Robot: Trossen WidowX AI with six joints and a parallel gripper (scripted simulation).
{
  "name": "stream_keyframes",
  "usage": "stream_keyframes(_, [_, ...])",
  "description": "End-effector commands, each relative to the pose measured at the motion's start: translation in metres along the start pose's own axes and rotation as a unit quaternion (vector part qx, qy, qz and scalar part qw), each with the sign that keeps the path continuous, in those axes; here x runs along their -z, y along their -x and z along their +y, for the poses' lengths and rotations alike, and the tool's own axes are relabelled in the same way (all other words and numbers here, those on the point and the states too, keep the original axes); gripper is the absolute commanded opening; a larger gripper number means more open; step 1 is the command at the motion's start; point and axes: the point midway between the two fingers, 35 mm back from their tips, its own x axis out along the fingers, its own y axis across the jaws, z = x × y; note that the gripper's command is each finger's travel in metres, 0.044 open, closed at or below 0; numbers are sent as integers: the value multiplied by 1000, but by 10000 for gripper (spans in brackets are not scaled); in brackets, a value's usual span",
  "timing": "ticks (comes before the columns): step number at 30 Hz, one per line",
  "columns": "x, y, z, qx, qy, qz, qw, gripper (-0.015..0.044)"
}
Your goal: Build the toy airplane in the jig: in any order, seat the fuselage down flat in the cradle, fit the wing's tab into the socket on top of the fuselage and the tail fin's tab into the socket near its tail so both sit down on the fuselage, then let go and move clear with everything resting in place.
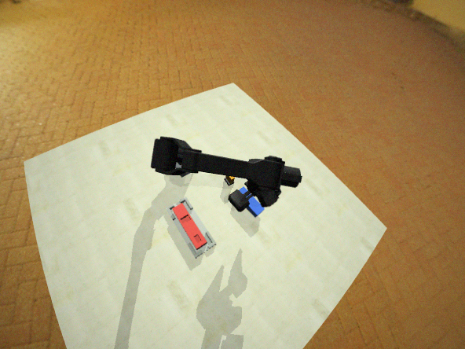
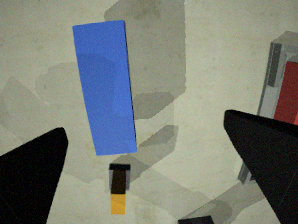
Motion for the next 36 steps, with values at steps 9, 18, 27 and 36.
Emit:
stream_keyframes(9, [2, -26, 31, 2, -4, 4, 1000, 440])
stream_keyframes(18, [3, -54, 31, 2, -4, 4, 1000, 440])
stream_keyframes(27, [3, -66, 31, 2, -4, 4, 1000, 440])
stream_keyframes(36, [3, -80, 31, 3, -4, 4, 1000, 440])
